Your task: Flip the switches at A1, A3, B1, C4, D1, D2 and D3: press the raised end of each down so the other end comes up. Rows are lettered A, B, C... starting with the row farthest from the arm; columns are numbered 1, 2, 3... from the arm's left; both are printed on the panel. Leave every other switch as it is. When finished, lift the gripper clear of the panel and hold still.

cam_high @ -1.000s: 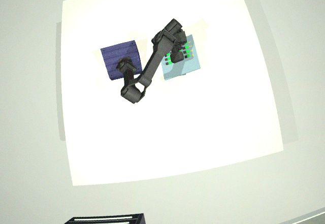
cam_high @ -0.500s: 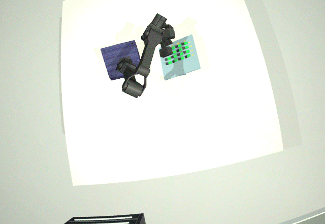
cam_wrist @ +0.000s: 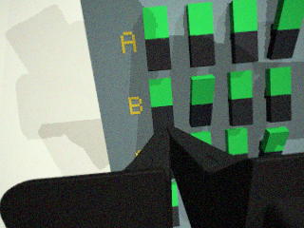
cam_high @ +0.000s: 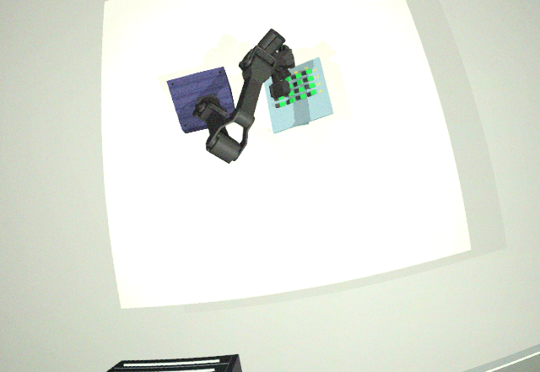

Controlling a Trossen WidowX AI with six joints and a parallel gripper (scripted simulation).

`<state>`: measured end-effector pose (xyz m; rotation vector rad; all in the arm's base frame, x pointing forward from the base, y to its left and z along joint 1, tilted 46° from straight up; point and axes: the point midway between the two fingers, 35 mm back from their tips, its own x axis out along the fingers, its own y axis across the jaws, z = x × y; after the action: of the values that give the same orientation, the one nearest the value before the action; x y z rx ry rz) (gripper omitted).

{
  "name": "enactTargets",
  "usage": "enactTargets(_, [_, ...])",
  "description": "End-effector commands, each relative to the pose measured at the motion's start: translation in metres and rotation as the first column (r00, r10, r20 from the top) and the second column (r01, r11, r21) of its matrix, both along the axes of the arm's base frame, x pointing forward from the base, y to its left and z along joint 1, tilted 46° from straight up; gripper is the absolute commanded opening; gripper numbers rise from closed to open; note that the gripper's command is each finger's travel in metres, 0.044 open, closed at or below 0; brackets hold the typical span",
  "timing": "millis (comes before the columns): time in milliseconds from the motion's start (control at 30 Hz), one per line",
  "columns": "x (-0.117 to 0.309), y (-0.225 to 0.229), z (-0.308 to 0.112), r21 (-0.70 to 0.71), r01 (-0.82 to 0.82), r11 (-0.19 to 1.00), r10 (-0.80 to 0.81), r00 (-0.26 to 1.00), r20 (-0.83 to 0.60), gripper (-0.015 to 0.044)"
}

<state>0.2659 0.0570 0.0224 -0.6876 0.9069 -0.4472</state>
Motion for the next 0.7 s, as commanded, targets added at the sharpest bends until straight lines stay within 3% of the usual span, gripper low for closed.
enactTargets(0, [0.002,-0.0051,-0.0039,-0.012,0.0,1.0,0.0,1.0,-0.004,0.0])
enactTargets(667, [0.0092,-0.0136,-0.0116,-0.012,0.0,1.0,0.0,1.0,-0.004,0.0])
